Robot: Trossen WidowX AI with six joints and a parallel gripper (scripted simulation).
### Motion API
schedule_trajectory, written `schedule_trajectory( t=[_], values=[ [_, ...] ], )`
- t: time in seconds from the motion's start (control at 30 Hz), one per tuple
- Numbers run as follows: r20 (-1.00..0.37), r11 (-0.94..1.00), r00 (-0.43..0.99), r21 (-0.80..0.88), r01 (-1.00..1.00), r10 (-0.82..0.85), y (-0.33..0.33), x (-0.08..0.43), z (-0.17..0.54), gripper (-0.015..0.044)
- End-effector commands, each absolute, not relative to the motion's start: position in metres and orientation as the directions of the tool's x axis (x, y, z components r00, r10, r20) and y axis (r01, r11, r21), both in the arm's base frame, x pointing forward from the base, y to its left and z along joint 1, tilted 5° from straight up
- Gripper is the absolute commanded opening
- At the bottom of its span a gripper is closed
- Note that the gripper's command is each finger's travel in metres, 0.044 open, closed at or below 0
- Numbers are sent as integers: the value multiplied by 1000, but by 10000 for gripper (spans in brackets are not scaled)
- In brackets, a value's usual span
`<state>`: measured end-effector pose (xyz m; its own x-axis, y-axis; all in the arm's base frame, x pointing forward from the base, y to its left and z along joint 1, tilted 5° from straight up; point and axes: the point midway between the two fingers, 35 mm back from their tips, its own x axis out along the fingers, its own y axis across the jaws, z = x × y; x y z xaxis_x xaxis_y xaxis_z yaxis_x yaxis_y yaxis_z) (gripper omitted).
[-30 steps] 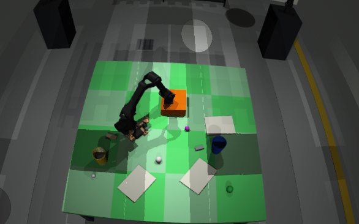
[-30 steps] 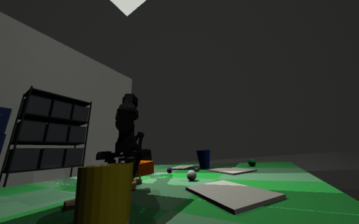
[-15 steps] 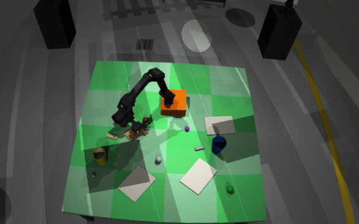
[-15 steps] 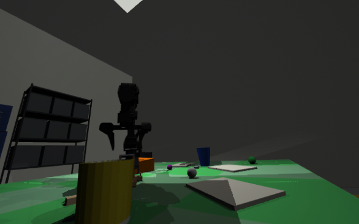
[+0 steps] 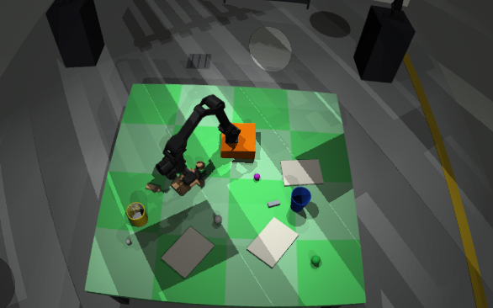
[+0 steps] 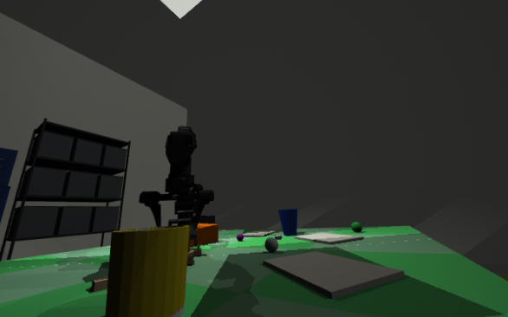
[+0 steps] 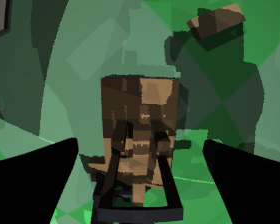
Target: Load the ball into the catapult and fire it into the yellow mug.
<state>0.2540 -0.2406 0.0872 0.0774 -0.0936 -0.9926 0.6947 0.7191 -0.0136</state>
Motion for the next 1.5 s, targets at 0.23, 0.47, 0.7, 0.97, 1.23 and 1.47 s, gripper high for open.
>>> schedule_trajectory(
  t=[0.23, 0.47, 0.7, 0.97, 1.23, 1.47],
  values=[
    [-993, 723, 76, -14, 691, -92, -242, 255, 70, 440],
    [-993, 723, 76, -14, 691, -92, -243, 256, 58, 440],
    [-993, 723, 76, -14, 691, -91, -244, 257, 47, 440],
    [-993, 723, 76, -14, 691, -91, -244, 257, 35, 440],
    [-992, 719, 80, -14, 695, -97, -246, 258, 38, 335],
    [-992, 719, 80, -14, 695, -97, -246, 258, 38, 151]
  ],
)
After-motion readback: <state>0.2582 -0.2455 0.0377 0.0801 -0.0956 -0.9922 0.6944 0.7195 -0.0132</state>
